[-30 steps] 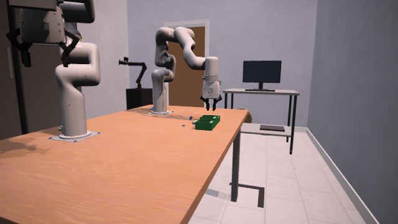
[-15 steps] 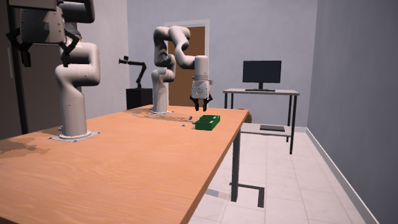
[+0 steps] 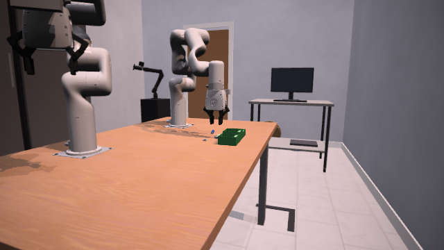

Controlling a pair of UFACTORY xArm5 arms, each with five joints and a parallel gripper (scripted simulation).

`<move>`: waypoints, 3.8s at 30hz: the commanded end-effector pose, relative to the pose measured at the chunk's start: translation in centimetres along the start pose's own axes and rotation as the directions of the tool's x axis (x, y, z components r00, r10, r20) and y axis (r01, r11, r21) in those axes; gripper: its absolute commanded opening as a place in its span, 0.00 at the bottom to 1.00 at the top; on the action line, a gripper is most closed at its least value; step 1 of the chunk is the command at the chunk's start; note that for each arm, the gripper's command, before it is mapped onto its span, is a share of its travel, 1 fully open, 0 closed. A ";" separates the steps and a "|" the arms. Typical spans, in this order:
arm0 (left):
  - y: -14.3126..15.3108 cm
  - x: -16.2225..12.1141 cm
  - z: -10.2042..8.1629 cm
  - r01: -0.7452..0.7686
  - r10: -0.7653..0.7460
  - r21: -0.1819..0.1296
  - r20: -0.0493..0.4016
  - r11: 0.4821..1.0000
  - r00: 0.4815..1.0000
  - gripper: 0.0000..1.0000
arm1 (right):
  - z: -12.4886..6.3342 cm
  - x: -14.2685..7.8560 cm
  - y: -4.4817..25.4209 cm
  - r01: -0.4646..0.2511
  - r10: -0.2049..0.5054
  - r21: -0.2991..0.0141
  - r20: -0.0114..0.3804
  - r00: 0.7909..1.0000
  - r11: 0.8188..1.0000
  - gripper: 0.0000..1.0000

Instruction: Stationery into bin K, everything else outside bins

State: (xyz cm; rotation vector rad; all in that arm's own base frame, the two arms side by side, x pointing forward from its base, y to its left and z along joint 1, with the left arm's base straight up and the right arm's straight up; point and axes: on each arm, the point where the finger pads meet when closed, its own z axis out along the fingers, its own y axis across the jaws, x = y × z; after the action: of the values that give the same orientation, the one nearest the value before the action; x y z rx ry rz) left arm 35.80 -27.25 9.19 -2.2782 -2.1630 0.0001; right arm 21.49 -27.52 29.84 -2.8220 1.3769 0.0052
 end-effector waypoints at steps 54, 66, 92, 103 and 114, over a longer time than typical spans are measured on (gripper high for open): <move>0.4 0.4 5.1 -0.001 0.001 -0.003 0.002 1.000 1.000 0.42 | -0.1 0.1 0.0 0.000 0.000 0.000 -0.004 1.000 1.000 1.00; 0.5 0.4 6.4 -0.001 0.001 -0.003 0.002 1.000 1.000 0.42 | -0.1 0.1 0.0 0.000 0.000 0.000 -0.004 1.000 1.000 1.00; 0.4 0.4 7.0 -0.001 0.001 -0.003 0.002 1.000 1.000 0.21 | -0.1 0.1 0.0 0.000 0.000 0.000 -0.004 1.000 1.000 1.00; 0.4 0.4 7.0 -0.001 0.001 -0.003 0.002 1.000 1.000 0.21 | -0.1 0.1 0.0 0.000 0.000 0.000 -0.004 1.000 1.000 1.00; 0.4 0.4 7.0 -0.001 0.001 -0.003 0.002 1.000 1.000 0.21 | -0.1 0.1 0.0 0.000 0.000 0.000 -0.004 1.000 1.000 1.00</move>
State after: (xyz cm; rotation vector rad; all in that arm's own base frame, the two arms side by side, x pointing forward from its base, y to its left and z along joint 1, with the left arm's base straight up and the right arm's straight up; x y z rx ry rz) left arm 36.14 -26.77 2.10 -2.2792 -2.1624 0.0000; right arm 21.49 -27.52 29.84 -2.8220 1.3769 0.0052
